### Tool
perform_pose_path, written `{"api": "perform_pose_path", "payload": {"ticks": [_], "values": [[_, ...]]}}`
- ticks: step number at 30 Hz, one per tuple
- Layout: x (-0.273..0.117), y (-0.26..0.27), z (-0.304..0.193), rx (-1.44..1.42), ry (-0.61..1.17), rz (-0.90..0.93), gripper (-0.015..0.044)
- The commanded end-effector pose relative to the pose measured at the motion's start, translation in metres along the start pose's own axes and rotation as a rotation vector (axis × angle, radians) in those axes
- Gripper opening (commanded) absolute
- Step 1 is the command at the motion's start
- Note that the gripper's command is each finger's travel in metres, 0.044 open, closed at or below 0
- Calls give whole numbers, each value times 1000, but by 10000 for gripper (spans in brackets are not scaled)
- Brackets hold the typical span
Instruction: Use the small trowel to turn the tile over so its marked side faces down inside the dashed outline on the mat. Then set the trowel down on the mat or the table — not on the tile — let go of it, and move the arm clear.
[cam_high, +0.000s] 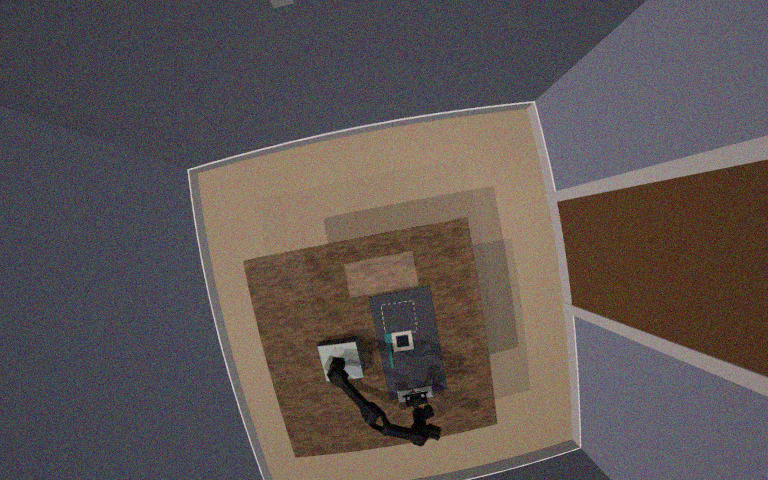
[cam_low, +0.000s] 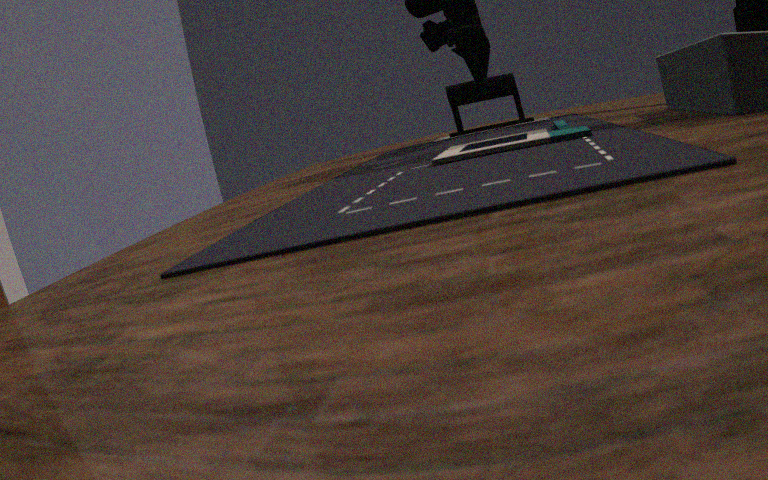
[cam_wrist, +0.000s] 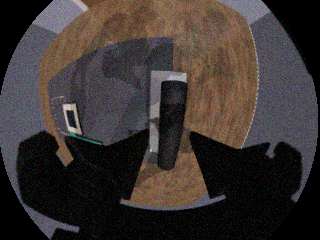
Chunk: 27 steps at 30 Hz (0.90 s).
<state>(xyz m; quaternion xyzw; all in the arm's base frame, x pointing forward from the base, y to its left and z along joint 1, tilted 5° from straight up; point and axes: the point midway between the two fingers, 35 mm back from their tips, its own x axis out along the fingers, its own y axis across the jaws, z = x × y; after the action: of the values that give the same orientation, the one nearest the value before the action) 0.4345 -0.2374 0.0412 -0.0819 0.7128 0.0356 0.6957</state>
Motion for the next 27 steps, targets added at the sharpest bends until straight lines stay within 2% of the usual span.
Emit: {"api": "perform_pose_path", "payload": {"ticks": [1,5,10,11,27], "values": [[8,0,1,-4,2,8,270],[12,0,1,-4,6,11,270],[12,0,1,-4,6,11,139],[12,0,1,-4,6,11,132],[12,0,1,-4,6,11,130]]}}
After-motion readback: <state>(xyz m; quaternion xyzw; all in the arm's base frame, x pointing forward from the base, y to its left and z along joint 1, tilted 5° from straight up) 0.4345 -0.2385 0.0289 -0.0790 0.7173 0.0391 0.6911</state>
